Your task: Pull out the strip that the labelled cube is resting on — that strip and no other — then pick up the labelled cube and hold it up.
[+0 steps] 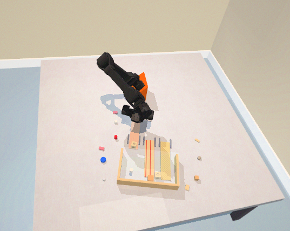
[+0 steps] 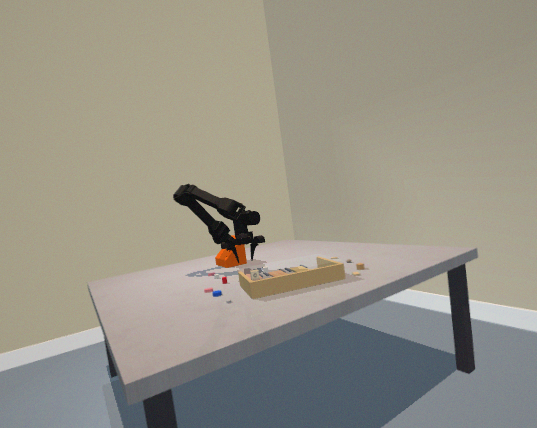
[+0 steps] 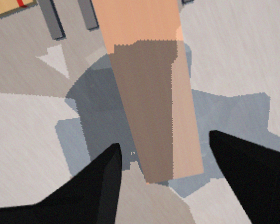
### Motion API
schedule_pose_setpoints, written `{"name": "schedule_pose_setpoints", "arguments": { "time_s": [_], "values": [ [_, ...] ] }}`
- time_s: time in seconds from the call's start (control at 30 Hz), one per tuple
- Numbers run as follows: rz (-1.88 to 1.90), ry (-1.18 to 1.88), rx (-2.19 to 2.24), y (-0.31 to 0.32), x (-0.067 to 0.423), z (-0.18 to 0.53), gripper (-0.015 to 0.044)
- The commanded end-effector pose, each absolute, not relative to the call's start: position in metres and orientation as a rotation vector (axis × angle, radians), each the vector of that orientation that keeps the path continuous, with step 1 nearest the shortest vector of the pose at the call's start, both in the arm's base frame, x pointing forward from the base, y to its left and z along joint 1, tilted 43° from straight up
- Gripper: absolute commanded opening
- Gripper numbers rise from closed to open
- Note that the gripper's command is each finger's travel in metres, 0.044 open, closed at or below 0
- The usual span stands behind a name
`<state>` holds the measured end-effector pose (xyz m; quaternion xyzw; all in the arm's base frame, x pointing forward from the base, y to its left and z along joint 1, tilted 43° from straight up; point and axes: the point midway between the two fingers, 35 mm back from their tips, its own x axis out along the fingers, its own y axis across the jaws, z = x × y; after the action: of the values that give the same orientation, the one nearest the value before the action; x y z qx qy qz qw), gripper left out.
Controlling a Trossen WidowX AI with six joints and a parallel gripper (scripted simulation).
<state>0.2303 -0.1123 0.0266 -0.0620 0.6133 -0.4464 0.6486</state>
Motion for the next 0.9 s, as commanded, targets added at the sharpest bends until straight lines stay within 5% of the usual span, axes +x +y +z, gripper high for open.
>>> {"name": "schedule_pose_setpoints", "arguments": {
  "time_s": [0.0,0.07,0.87],
  "values": [
    [-1.021,1.394,-0.141,-0.118,0.245,0.031,0.0394],
    [-1.021,1.393,-0.141,-0.120,0.251,0.033,0.0440],
    [-1.022,1.389,-0.140,-0.144,0.323,0.055,0.0440]
  ]
}}
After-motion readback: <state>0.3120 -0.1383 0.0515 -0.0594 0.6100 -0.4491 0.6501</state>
